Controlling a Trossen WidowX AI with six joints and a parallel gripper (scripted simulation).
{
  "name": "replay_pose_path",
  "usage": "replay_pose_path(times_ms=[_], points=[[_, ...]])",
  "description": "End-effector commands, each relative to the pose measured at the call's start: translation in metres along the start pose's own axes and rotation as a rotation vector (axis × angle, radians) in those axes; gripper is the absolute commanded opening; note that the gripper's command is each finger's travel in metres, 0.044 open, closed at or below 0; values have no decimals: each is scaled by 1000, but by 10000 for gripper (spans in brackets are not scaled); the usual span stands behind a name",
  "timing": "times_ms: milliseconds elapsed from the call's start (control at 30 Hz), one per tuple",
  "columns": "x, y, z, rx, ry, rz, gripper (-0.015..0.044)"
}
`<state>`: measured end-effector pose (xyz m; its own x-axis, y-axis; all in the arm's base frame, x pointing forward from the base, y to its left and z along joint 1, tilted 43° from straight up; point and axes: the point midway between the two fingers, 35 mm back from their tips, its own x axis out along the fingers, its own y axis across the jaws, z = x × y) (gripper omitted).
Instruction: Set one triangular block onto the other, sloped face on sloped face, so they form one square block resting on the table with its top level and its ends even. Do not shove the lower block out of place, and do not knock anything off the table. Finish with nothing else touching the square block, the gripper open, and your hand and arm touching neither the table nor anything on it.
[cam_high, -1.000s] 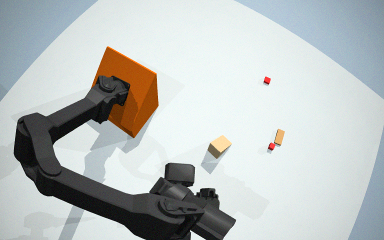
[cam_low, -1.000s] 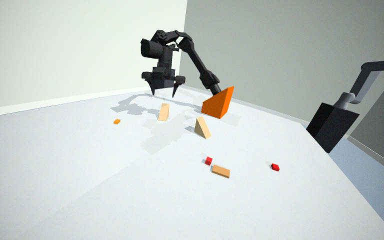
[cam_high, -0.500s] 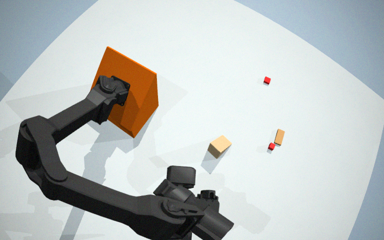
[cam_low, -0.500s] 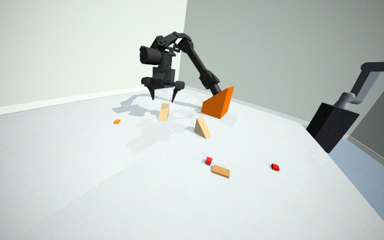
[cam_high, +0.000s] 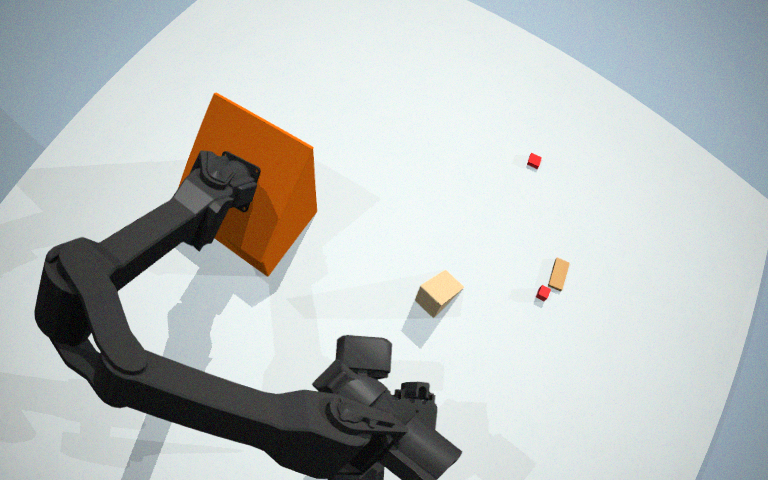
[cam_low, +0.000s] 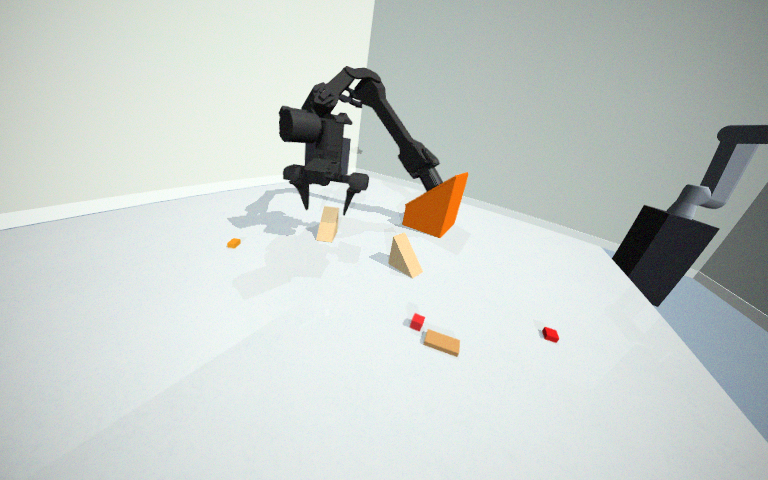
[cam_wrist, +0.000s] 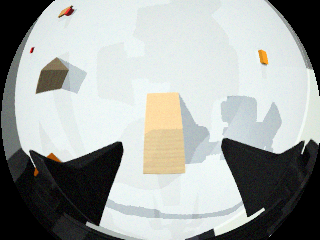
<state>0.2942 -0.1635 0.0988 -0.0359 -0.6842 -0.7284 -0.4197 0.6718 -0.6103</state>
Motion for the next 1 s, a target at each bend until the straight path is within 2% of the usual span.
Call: replay_pose_path(times_ms=[0, 967], points=[[8, 3, 0, -10, 3, 6, 440], [52, 10, -3, -11, 6, 1, 440]])
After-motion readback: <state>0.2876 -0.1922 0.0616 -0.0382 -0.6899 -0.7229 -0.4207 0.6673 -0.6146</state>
